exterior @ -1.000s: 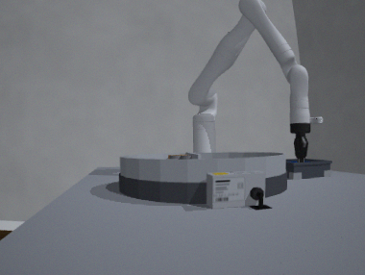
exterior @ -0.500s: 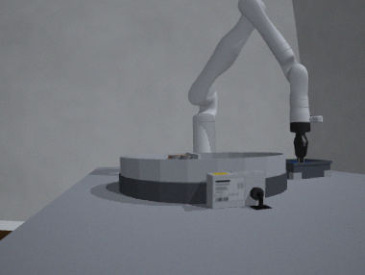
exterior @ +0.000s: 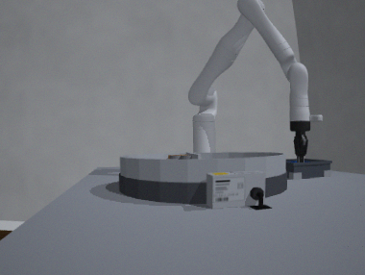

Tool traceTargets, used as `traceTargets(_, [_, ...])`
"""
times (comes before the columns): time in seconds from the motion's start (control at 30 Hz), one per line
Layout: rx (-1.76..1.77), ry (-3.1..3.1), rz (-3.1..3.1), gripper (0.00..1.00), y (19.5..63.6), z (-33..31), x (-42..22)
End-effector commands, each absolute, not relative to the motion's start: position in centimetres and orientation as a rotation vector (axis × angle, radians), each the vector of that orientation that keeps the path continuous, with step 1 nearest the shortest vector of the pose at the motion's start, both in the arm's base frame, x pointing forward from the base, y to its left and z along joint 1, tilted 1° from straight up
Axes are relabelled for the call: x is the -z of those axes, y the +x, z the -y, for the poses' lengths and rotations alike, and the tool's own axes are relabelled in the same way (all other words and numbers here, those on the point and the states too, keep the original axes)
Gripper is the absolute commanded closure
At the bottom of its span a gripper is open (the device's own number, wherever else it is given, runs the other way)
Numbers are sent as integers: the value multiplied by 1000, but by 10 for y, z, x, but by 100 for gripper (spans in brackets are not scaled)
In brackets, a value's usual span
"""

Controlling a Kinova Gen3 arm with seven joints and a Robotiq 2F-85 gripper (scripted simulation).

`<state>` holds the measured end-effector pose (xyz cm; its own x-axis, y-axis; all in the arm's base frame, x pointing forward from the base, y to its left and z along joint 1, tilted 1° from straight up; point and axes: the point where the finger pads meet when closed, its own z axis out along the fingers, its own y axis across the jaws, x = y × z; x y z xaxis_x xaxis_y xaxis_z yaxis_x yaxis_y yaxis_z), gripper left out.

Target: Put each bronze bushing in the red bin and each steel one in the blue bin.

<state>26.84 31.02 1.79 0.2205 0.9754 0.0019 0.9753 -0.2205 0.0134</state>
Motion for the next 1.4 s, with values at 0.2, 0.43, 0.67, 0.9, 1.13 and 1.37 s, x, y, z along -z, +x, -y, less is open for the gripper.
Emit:
traceTargets(0.2, [-21,2448,-1955,84,269,-311,-22])
traceTargets(0.43, [-21,2448,-1955,84,269,-311,-24])
traceTargets(0.67, [-21,2448,-1955,84,269,-311,-26])
traceTargets(0.9, [-21,2448,-1955,84,269,-311,-28])
traceTargets(1.13, [-21,2448,-1955,84,269,-311,-30])
traceTargets(1.37, [-21,2448,-1955,84,269,-311,-32])
